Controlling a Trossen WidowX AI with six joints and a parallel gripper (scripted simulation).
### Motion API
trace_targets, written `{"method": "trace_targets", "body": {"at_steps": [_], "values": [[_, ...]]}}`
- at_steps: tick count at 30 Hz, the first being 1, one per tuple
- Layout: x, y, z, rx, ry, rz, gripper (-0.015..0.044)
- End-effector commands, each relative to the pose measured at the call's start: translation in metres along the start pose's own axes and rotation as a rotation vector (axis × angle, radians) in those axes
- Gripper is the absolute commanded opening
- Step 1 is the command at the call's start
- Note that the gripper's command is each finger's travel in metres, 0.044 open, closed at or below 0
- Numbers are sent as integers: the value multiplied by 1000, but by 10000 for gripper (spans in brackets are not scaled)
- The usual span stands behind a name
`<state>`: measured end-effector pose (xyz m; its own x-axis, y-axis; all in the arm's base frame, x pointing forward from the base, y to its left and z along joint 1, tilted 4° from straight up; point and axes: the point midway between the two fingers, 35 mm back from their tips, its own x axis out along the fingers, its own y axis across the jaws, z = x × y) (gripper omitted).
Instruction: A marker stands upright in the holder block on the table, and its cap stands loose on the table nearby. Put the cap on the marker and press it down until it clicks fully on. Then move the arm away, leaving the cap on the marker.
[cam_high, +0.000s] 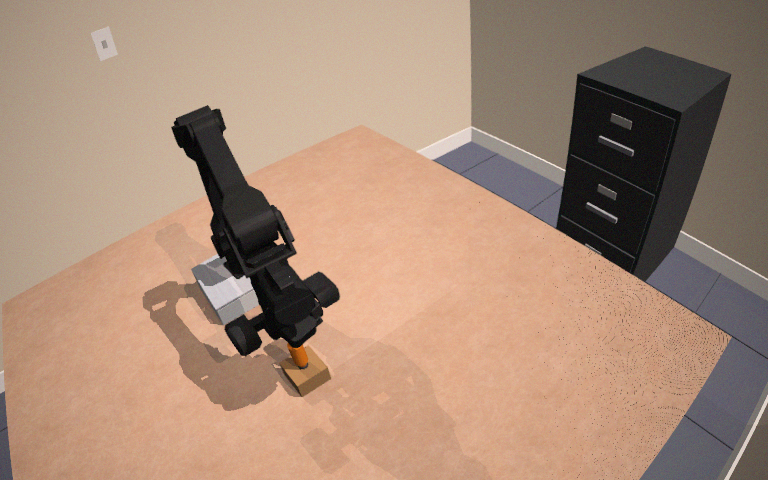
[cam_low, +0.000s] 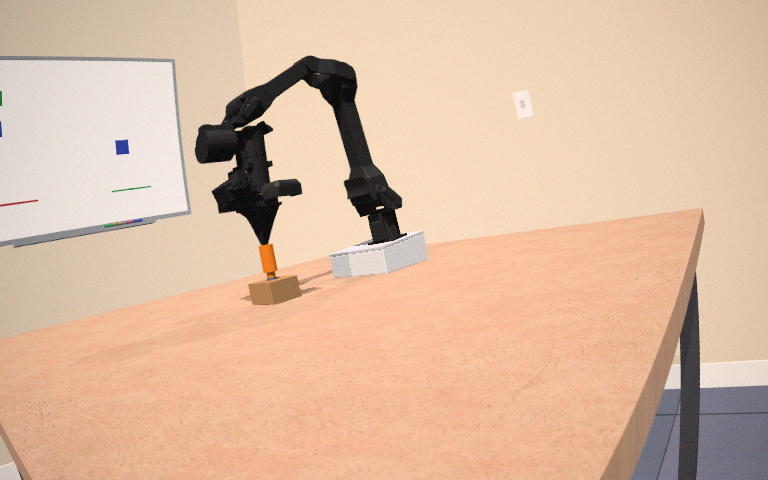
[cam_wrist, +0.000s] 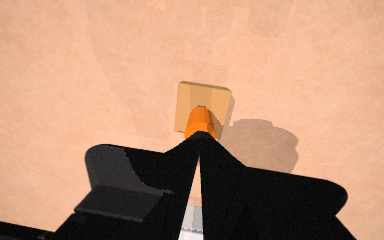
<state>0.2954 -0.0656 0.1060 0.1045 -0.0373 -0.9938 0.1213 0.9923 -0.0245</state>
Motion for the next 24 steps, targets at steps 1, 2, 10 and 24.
{"method": "trace_targets", "body": {"at_steps": [1, 2, 10, 24], "values": [[-1, 0, 0, 0, -2, 0, 0], [-3, 0, 1, 0, -2, 0, 0], [-88, 0, 1, 0, 0, 0, 0], [-90, 0, 1, 0, 0, 0, 210]]}}
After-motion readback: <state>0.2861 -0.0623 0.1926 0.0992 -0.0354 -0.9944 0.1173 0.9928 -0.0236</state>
